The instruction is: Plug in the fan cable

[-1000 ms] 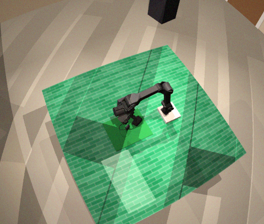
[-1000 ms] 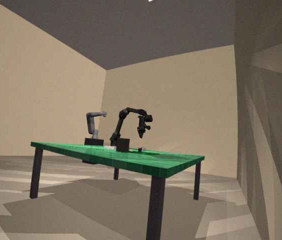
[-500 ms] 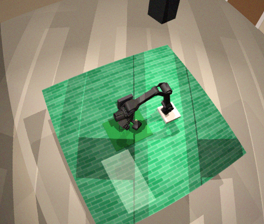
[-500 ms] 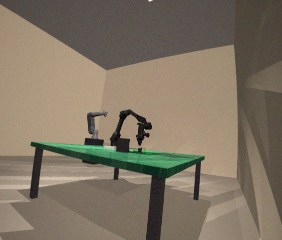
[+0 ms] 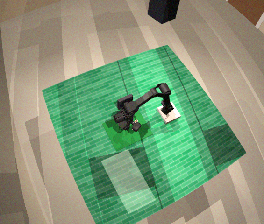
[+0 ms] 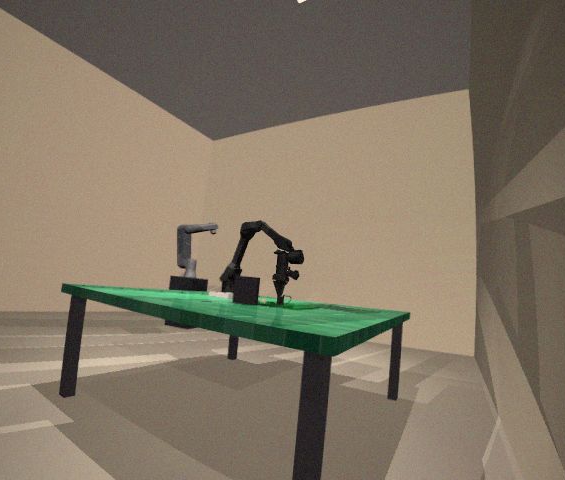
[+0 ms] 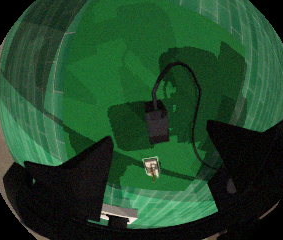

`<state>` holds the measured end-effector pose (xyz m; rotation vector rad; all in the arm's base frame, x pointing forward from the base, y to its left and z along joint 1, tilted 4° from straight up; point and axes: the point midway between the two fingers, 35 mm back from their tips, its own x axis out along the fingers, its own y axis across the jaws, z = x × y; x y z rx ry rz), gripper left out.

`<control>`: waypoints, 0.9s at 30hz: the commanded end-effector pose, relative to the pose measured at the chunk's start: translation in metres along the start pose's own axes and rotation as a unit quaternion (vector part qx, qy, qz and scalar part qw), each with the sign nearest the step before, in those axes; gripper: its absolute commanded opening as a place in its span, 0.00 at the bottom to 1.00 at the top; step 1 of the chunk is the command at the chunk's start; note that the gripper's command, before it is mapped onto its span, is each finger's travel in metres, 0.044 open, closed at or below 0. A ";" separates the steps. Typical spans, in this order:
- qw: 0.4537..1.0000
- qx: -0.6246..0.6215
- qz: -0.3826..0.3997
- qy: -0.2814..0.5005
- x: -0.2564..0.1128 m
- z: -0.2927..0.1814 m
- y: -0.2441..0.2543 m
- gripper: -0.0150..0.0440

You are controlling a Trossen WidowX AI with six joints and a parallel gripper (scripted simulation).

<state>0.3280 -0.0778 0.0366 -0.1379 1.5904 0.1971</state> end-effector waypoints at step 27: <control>1.000 -0.001 0.001 0.001 0.027 -0.002 0.001 0.69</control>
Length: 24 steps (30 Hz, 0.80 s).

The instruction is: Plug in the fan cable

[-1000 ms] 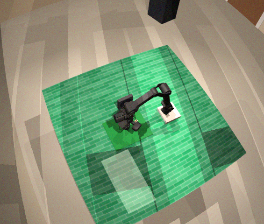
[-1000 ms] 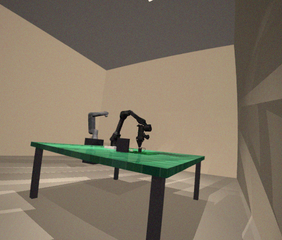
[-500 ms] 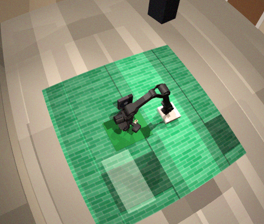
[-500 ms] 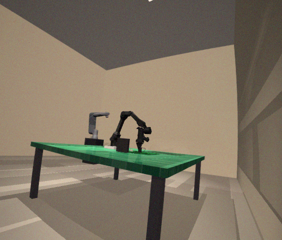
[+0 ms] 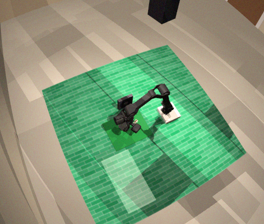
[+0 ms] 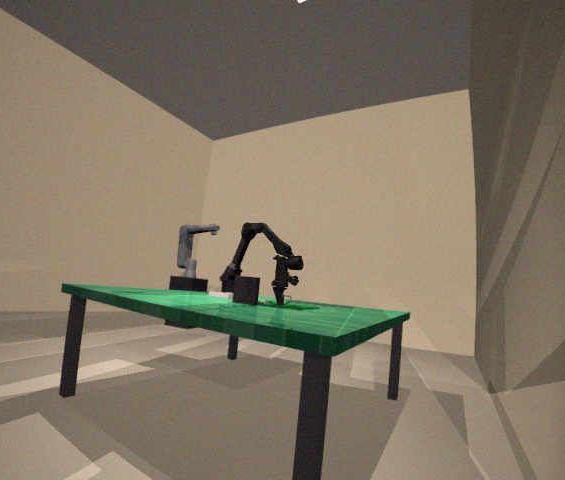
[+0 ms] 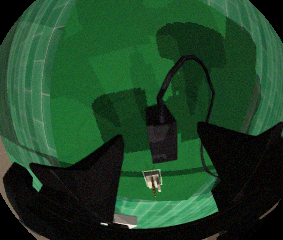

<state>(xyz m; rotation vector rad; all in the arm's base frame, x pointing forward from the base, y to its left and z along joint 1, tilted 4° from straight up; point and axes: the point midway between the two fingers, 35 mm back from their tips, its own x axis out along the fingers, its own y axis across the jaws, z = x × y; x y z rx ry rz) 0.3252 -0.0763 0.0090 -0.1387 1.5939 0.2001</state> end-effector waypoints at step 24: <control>1.000 0.000 0.002 0.001 -0.049 0.001 -0.001 0.25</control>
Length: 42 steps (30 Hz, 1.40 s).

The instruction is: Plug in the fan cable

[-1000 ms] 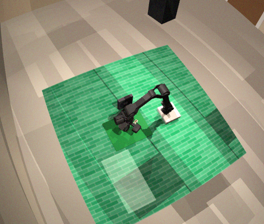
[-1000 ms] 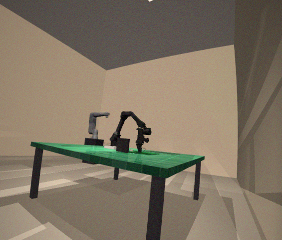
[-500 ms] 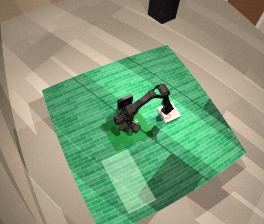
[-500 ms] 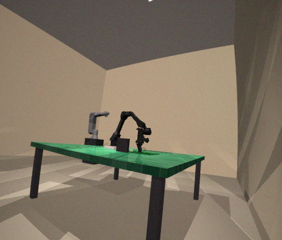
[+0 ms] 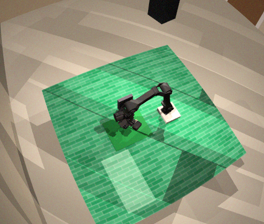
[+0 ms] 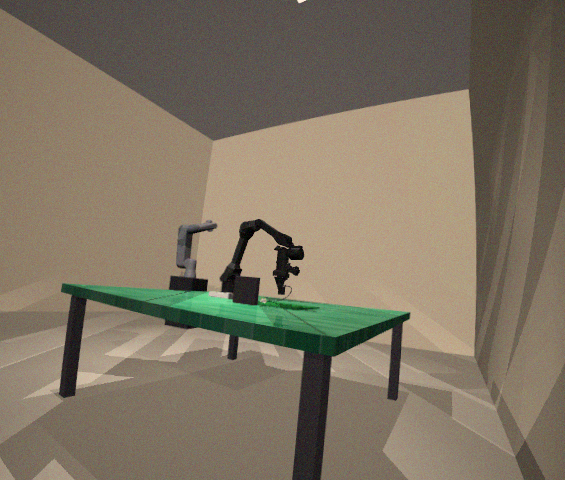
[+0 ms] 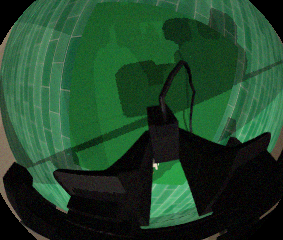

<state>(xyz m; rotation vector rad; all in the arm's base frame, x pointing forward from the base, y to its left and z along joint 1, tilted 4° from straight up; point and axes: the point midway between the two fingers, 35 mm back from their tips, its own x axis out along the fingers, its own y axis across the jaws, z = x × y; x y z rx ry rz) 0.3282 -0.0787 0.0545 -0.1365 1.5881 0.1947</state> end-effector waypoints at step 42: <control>1.000 -0.020 0.004 0.006 -0.004 -0.086 0.015 0.25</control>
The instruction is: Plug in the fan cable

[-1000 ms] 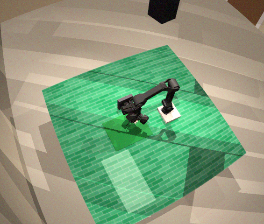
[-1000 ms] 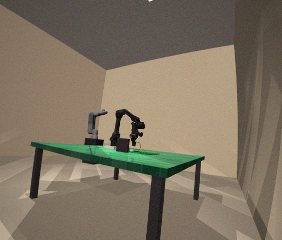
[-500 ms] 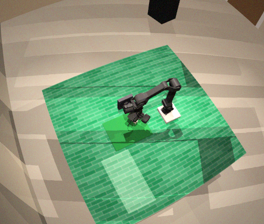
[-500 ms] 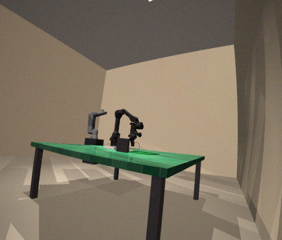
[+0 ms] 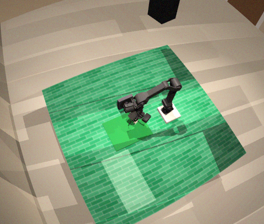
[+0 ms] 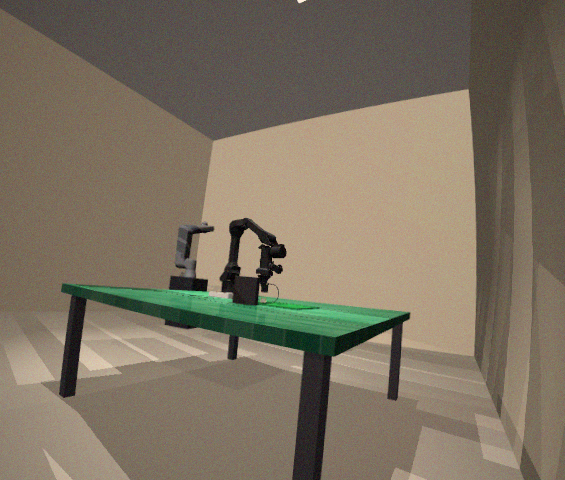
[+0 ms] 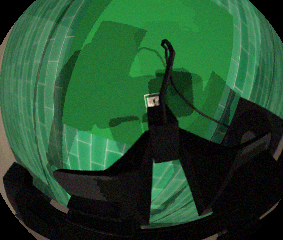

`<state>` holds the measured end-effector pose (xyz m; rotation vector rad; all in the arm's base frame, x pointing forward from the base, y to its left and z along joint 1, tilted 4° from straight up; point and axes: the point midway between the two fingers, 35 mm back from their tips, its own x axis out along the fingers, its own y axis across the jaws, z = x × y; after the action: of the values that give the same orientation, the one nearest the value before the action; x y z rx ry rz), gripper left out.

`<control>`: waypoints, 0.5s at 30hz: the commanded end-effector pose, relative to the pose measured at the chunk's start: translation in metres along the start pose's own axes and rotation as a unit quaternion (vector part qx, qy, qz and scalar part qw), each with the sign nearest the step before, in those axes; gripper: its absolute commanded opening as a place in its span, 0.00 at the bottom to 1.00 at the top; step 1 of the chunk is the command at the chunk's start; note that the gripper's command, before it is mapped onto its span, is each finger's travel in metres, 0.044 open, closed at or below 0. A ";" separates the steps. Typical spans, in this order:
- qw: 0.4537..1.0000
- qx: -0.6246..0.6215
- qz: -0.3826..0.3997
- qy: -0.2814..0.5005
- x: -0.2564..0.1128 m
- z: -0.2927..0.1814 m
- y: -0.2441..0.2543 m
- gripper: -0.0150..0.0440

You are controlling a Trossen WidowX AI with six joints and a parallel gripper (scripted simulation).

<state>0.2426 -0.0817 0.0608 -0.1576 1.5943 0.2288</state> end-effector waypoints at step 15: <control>1.000 -0.003 0.000 0.002 0.023 -0.002 0.000 0.25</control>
<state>0.2407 -0.0813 0.0412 -0.1576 1.5954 0.2298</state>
